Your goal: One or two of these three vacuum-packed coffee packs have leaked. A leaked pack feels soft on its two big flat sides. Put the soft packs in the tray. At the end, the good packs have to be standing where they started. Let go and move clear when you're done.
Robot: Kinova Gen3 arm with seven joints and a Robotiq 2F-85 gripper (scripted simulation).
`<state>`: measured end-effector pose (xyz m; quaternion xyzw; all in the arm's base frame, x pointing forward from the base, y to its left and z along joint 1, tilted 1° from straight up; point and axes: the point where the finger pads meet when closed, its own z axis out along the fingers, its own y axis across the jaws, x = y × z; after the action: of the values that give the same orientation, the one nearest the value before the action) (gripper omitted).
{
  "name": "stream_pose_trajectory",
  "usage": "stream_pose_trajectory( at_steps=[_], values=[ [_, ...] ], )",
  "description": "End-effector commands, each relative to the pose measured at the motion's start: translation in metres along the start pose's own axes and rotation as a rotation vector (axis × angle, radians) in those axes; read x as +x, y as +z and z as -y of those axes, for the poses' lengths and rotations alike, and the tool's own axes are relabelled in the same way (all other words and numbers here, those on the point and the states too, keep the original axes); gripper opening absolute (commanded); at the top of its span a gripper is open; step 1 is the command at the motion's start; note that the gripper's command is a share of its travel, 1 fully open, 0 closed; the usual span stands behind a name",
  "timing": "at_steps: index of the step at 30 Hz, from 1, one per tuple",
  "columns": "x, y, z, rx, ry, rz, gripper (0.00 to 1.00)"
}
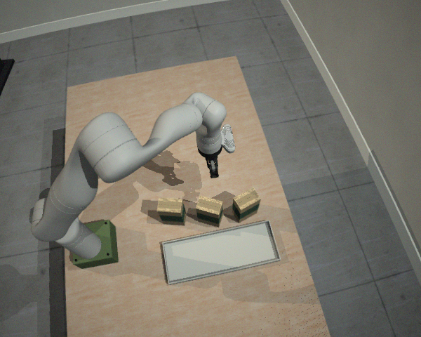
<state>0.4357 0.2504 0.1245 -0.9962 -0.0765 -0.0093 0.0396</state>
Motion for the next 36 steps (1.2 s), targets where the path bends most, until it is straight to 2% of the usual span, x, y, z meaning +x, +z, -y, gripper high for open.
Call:
stream_pose_trajectory(
  at_steps=[1,7,12,14,18,22,36],
  values=[
    [-0.027,-0.013,-0.026,-0.017,0.037,-0.015,1.00],
    [-0.089,-0.011,-0.061,-0.038,0.125,0.003,1.00],
    [-0.129,-0.009,-0.082,-0.055,0.184,0.015,1.00],
    [-0.129,-0.009,-0.082,-0.055,0.184,0.015,1.00],
    [-0.149,-0.008,-0.093,-0.065,0.216,0.020,1.00],
    [-0.159,-0.007,-0.099,-0.070,0.231,0.023,1.00],
    [-0.162,-0.007,-0.100,-0.071,0.235,0.024,1.00]
  ],
)
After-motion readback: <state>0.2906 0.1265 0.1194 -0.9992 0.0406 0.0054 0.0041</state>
